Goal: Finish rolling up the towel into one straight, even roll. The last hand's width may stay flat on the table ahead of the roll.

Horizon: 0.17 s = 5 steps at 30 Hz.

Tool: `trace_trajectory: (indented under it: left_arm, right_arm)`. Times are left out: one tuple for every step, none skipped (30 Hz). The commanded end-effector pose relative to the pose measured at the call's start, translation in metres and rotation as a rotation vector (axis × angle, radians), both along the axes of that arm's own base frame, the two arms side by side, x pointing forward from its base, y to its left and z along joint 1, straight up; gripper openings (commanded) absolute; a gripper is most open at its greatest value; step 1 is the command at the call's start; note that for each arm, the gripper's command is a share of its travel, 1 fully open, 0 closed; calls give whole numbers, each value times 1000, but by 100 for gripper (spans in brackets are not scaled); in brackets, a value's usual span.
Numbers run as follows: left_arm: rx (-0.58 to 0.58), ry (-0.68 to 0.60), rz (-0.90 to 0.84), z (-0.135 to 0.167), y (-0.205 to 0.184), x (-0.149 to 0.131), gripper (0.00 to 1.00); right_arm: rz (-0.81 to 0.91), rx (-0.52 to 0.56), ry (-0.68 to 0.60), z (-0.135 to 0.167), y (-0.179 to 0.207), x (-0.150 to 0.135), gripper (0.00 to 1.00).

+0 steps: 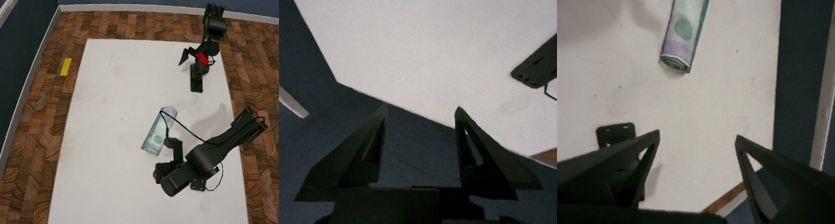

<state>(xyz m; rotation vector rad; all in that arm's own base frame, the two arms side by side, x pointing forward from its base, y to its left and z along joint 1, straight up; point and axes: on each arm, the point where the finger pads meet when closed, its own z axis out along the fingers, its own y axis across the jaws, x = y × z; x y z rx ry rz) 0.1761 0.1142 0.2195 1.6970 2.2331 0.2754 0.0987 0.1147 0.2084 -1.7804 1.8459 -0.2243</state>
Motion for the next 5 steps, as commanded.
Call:
trace_trajectory:
  left_arm:
    - [-93,-122,-235,1,-1,-3,85]
    - [-93,-122,-235,1,-1,-3,85]
    - [-93,-122,-235,1,-1,-3,85]
    - [-93,-122,-235,1,-1,-3,85]
    - [-93,-122,-235,1,-1,-3,85]
  right_arm:
    - [-5,24,-18,12,0,2,85]
    - [-5,24,-18,12,0,2,85]
    - [-5,24,-18,12,0,2,85]
    - [-5,24,-18,12,0,2,85]
    - [-5,24,-18,12,0,2,85]
